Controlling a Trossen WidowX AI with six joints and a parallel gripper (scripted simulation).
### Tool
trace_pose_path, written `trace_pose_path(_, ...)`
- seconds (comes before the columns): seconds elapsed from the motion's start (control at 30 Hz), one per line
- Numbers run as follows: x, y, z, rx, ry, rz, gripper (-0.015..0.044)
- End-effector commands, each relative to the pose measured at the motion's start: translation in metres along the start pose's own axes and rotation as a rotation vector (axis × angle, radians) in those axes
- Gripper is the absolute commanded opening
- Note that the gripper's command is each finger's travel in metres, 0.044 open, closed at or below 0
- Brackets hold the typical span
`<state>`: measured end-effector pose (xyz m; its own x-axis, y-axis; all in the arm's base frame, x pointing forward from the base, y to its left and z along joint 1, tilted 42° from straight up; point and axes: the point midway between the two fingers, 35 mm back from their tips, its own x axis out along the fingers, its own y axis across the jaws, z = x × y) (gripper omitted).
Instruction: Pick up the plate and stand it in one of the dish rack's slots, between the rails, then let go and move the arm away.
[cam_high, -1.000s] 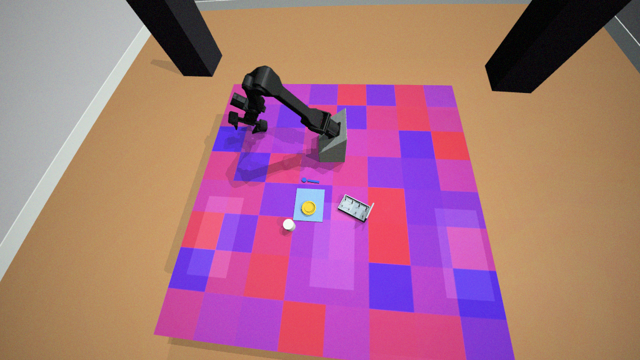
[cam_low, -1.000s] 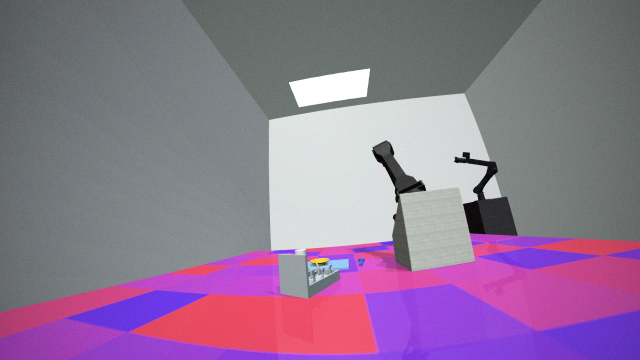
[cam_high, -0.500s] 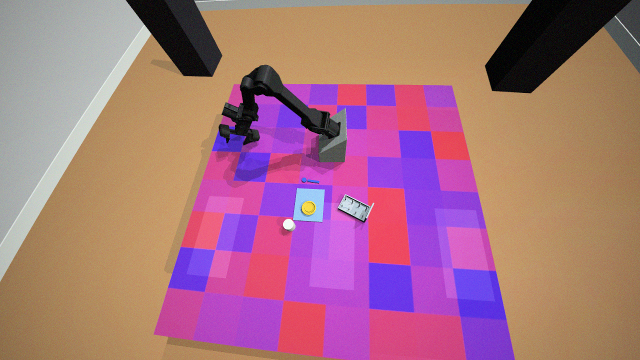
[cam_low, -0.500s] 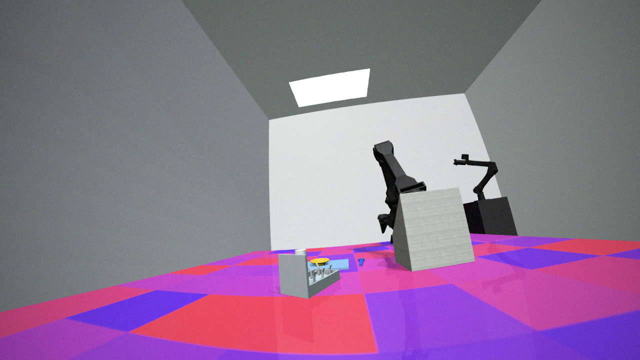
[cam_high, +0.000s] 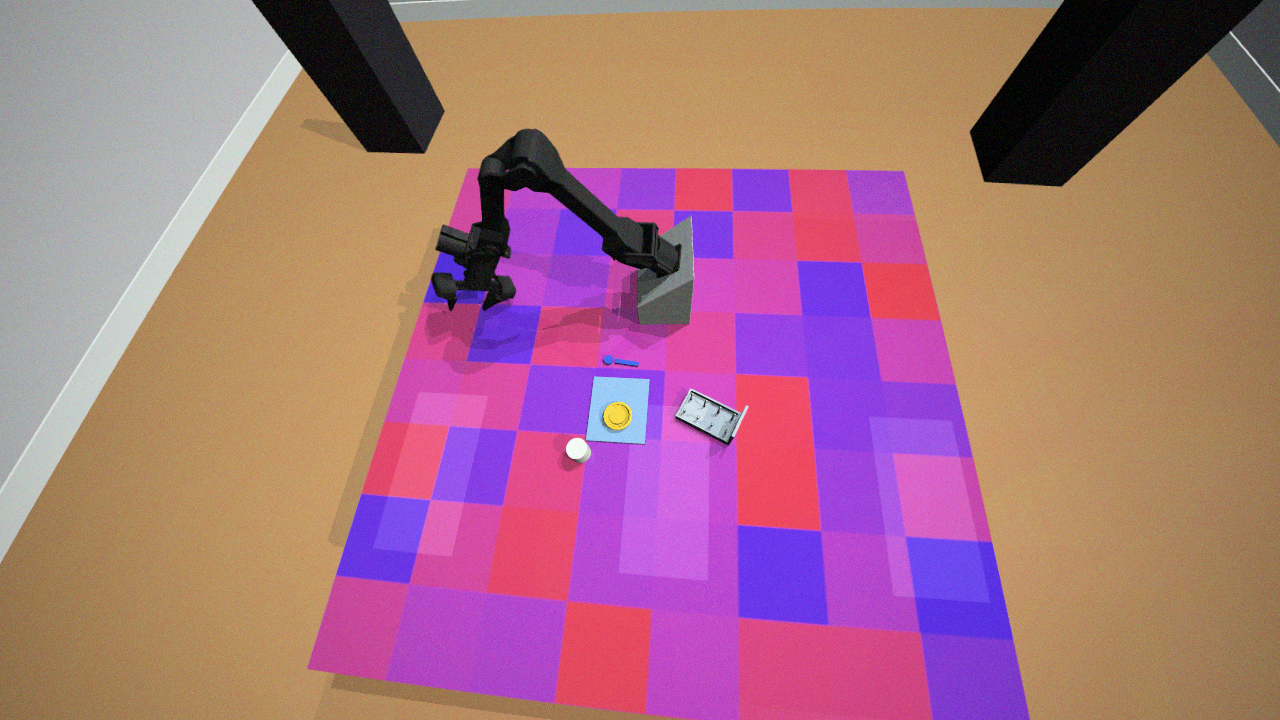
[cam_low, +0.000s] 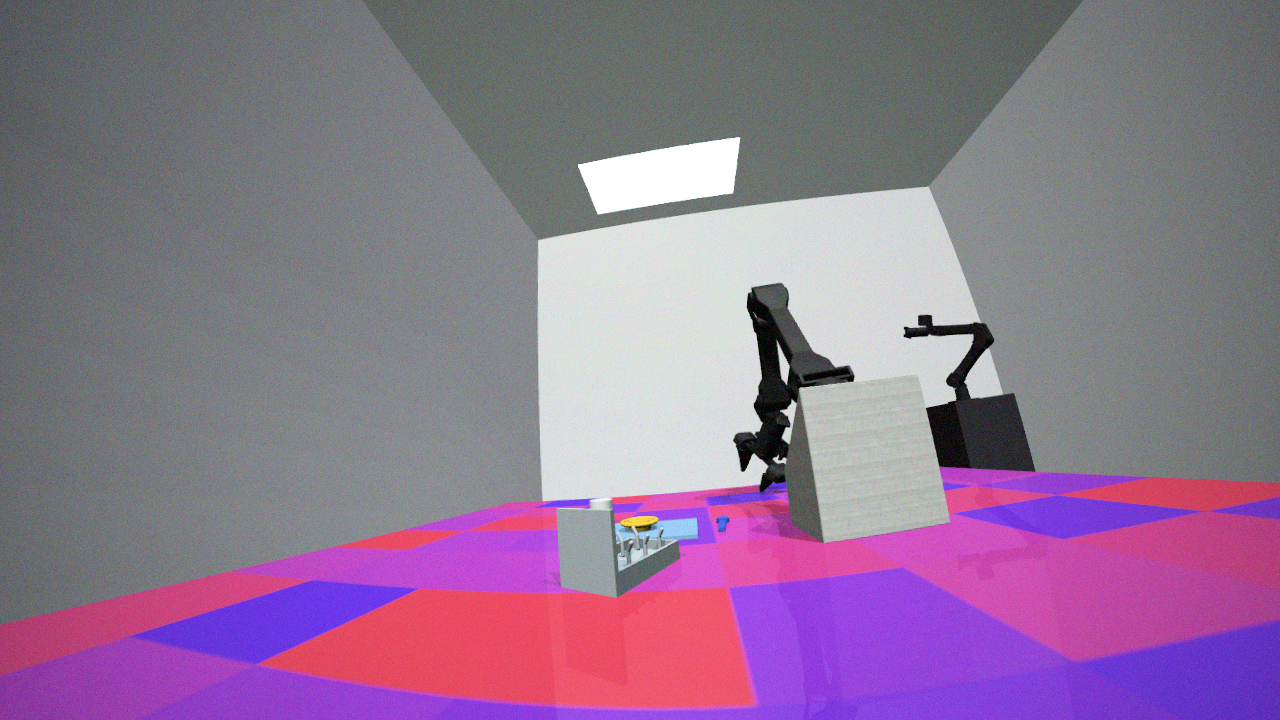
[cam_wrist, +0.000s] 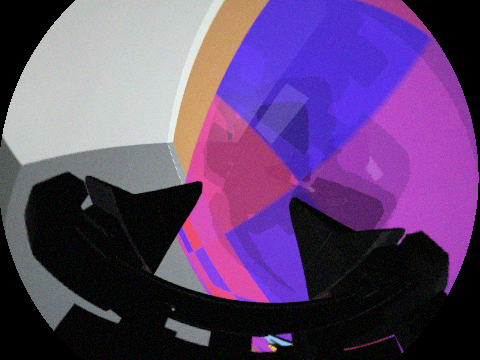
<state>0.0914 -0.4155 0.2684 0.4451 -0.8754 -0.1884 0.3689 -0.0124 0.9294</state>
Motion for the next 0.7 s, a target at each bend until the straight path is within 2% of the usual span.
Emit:
trace_pose_path(0.0, 0.007, 0.005, -0.019, -0.027, 0.036, -0.008, 0.0400)
trace_pose_path(0.67, 0.023, 0.020, -0.128, -0.218, 0.240, -0.047, 0.0400)
